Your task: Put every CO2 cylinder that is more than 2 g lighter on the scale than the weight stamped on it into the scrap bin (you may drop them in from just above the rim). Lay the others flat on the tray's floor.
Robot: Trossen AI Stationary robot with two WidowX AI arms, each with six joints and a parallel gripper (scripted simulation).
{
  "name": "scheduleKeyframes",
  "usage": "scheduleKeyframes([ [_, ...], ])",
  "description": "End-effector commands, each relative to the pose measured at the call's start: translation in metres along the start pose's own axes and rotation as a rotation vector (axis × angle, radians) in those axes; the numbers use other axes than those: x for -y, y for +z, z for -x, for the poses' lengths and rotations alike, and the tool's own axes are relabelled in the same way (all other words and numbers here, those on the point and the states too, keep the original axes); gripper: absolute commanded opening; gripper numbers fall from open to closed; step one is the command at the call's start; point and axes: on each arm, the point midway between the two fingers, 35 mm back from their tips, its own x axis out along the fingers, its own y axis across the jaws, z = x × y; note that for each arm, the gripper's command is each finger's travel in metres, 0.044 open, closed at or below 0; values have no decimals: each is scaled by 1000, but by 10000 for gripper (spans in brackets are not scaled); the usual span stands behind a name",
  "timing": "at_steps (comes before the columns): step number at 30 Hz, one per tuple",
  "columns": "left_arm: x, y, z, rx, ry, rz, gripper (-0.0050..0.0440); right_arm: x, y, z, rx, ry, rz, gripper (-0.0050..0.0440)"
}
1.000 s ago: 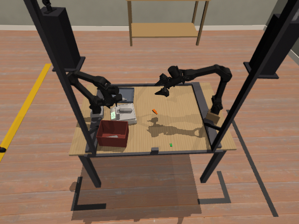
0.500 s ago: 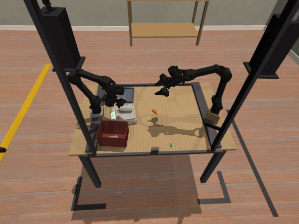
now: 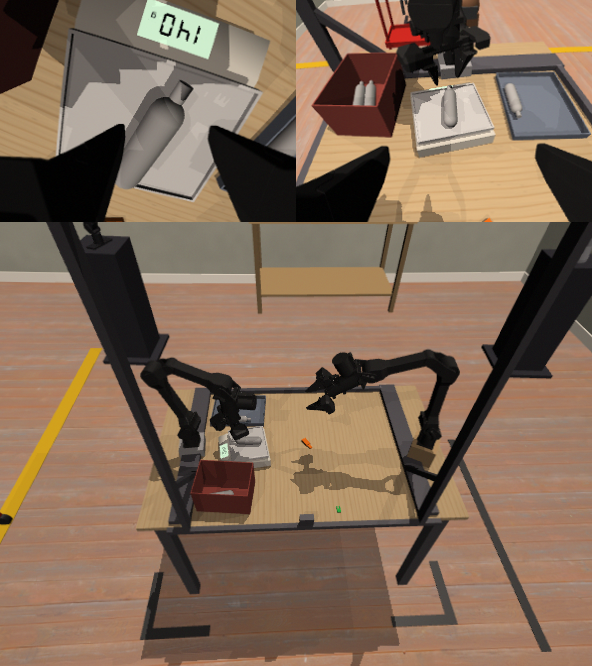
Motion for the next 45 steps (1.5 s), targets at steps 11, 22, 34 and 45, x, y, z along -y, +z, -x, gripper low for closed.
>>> scheduleKeyframes([
  [11,-5,-24,-6,48,5,-478,255,0,11,7,30,-2,-1,440],
  [22,-5,-18,-19,75,1,-489,255,0,11,7,30,-2,-1,440],
  [34,-4,-17,-34,75,0,-487,255,0,11,7,30,-2,-1,440],
  [45,-4,-16,-49,75,0,-487,255,0,11,7,30,-2,-1,440],
])
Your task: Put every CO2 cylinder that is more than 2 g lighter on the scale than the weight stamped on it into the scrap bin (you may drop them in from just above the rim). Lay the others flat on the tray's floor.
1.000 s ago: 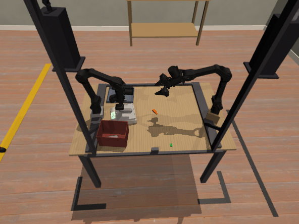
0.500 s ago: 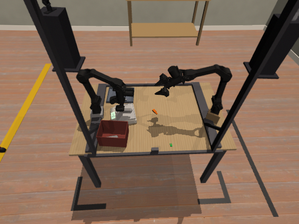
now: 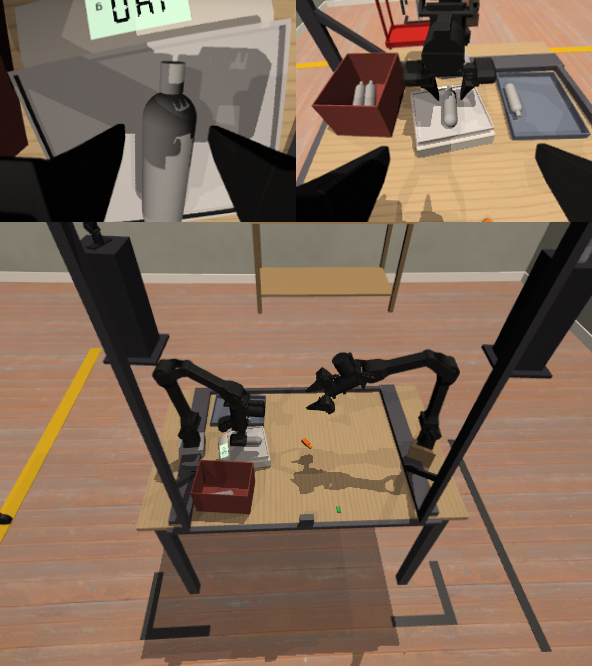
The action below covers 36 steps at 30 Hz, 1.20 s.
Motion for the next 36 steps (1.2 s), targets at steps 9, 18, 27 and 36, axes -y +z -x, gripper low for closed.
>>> scheduleKeyframes([
  [9,-1,1,-4,3,6,-6,175,0,11,7,30,-2,-1,440],
  [18,-1,-2,0,-14,4,-5,135,0,11,7,30,-2,-1,440],
  [27,-1,-5,16,-31,6,-8,12,0,11,7,30,-2,-1,440],
  [36,-1,-4,76,-32,6,-7,-3,0,11,7,30,-2,-1,440],
])
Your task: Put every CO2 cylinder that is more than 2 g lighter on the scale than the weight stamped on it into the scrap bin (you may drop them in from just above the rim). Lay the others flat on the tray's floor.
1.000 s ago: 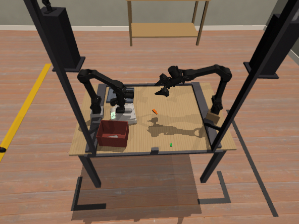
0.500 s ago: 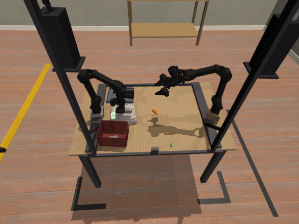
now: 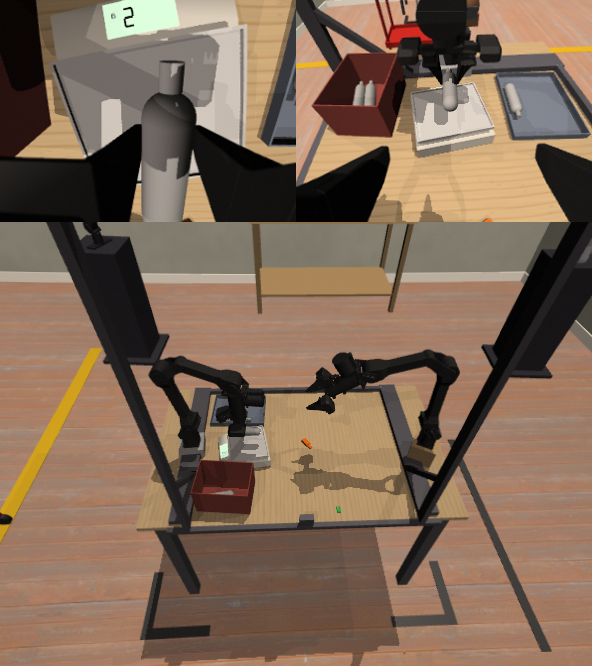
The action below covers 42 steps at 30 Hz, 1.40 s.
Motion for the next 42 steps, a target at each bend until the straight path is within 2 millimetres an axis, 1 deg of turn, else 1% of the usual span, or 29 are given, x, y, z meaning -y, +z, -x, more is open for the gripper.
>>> scheduleKeyframes([
  [1,-1,-4,30,-17,4,-4,-3,0,11,7,30,-2,-1,440],
  [2,-1,-4,38,-17,4,-4,-3,0,11,7,30,-2,-1,440],
  [4,0,-3,46,-17,4,-4,-4,0,11,7,30,-2,-1,440],
  [6,0,-3,48,-17,4,-4,-5,0,11,7,30,-2,-1,440],
  [8,0,-3,48,-17,4,-4,-20,0,11,7,30,-2,-1,440],
  [9,0,-3,48,-18,4,-4,-27,2,13,9,40,-8,-4,440],
  [10,0,-3,48,-18,4,-4,-35,5,10,13,41,-14,-8,440],
  [12,0,-3,48,-18,4,-3,-50,13,12,20,64,-29,-17,440],
  [15,0,-3,48,-18,4,-3,-50,32,15,42,127,-72,-38,440],
  [17,0,-3,48,-18,4,-3,-50,32,15,42,127,-72,-38,440],
  [19,0,-4,48,-19,4,-3,-50,48,17,61,184,-109,-54,440],
  [24,0,-1,45,-9,3,-2,-50,88,13,121,352,-232,-93,440],
  [28,0,-1,45,-9,3,-2,-50,109,3,164,472,-326,-111,440],
  [31,0,-1,45,-9,3,-2,-50,119,-5,187,541,-381,-116,440],
  [32,0,-1,45,-9,3,-2,-50,121,-7,194,561,-397,-117,440],
  [34,0,-1,45,-9,3,-2,-50,121,-7,194,561,-397,-117,440],
  [38,0,-1,45,-9,3,-2,-50,126,-14,210,608,-437,-116,440],
  [42,0,-1,45,-9,3,-2,-50,127,-16,213,619,-447,-115,440],
])
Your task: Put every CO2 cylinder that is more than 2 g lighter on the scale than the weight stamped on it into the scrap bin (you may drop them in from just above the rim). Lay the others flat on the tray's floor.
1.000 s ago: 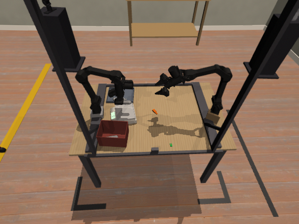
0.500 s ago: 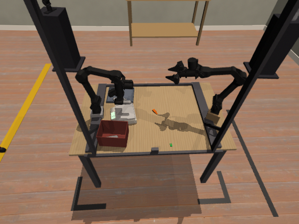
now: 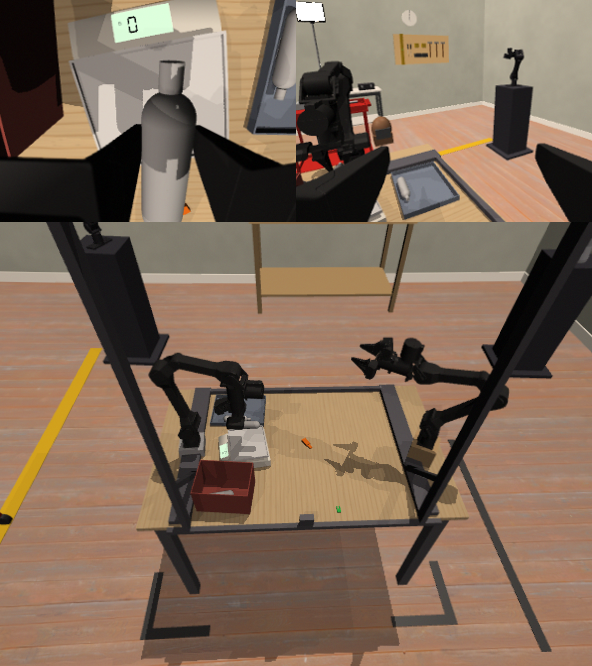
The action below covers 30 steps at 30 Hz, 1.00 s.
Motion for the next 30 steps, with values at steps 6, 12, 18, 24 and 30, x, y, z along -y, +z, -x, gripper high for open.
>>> scheduleKeyframes([
  [6,-19,4,5,-22,6,0,-50,-9,15,-8,7,34,-3,440],
  [12,-44,12,4,-19,8,0,-50,-36,22,-32,-56,108,0,440],
  [18,-89,20,6,-21,13,0,-50,-109,21,-79,-202,280,21,440],
  [24,-113,27,6,-23,11,0,-50,-185,-1,-106,-344,423,60,440],
  [30,-122,30,6,-22,10,1,-50,-238,-6,-116,-401,512,89,440],
])
